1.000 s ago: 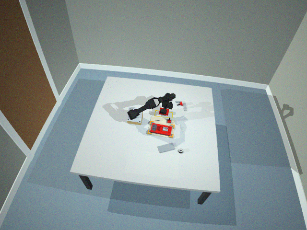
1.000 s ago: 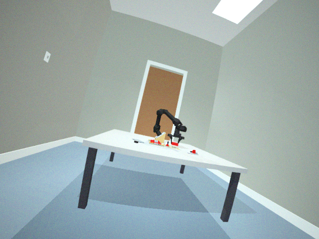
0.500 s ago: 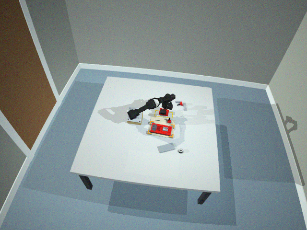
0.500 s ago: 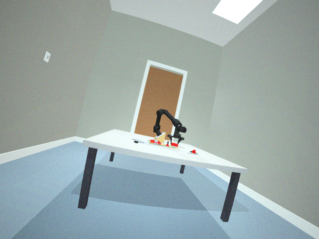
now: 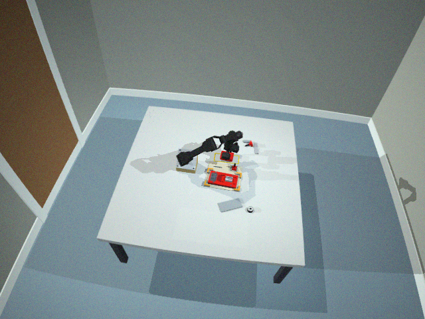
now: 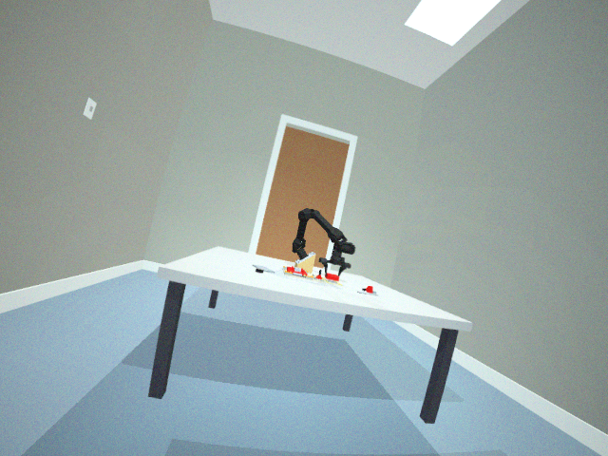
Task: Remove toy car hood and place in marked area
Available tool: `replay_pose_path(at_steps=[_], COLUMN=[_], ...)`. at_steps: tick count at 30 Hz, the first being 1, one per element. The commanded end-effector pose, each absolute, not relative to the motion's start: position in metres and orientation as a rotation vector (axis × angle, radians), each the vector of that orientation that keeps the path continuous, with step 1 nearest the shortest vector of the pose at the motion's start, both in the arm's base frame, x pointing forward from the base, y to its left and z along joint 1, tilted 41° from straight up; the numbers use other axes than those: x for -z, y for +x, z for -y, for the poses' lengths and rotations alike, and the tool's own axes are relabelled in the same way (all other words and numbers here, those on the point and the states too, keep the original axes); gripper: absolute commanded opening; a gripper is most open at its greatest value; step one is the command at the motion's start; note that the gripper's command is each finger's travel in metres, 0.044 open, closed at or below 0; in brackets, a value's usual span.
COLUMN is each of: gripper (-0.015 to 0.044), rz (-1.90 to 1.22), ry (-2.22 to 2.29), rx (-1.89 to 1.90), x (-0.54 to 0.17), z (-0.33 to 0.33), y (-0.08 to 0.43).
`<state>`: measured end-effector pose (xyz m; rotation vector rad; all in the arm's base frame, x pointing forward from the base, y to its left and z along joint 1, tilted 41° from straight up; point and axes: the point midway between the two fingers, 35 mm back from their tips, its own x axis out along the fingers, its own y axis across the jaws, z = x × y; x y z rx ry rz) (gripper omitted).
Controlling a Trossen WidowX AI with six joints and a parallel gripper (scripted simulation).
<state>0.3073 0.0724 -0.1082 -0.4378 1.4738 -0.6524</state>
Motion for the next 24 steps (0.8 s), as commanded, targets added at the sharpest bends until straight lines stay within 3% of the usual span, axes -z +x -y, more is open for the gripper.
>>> replay_pose_path(at_steps=[1, 24], gripper=[0.0000, 0.0000], rz=[-1.473, -1.473], ry=[-0.446, -0.446], rx=[0.650, 0.650], x=[0.1101, 0.1185], z=[-0.0705, -0.0629], y=[0.3074, 0.3070])
